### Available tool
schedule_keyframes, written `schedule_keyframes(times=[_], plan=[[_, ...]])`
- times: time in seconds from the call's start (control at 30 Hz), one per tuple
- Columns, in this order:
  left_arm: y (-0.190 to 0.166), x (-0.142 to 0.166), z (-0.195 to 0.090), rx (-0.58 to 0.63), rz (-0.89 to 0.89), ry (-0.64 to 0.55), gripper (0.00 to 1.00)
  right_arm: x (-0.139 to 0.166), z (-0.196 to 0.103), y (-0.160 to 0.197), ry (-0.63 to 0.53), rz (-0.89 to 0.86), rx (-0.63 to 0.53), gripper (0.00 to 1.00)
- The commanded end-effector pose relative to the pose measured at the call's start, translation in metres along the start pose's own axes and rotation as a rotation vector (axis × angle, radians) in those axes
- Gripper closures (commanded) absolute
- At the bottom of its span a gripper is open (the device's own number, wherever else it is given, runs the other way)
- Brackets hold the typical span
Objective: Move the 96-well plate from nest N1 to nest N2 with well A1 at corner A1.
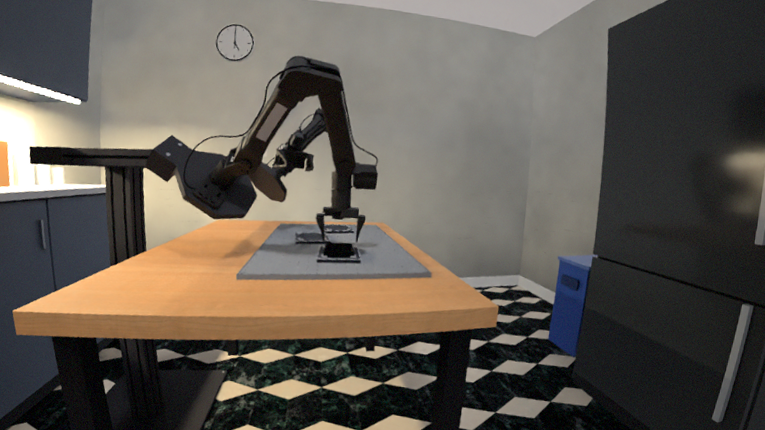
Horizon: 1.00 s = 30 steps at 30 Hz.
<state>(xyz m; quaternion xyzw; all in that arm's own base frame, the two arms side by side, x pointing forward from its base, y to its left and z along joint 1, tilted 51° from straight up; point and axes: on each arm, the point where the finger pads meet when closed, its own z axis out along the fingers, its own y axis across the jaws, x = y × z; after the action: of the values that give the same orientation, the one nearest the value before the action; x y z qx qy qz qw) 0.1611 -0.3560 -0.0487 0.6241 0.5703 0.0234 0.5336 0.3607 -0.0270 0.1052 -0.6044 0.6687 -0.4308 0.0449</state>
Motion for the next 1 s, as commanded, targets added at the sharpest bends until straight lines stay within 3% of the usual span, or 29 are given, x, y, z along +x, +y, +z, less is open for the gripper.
schedule_keyframes(times=[0.0, 0.8, 0.97], plan=[[-0.006, -0.01, -0.004, 0.016, 0.008, -0.037, 0.0, -0.008, 0.011, 0.008, -0.02, -0.023, -0.01, 0.0], [-0.006, -0.01, -0.004, 0.016, 0.008, -0.037, 0.0, -0.01, 0.026, 0.008, -0.024, -0.025, -0.007, 0.0], [-0.006, -0.01, -0.004, 0.016, 0.008, -0.037, 0.0, -0.008, 0.026, 0.005, -0.023, -0.026, -0.009, 0.07]])
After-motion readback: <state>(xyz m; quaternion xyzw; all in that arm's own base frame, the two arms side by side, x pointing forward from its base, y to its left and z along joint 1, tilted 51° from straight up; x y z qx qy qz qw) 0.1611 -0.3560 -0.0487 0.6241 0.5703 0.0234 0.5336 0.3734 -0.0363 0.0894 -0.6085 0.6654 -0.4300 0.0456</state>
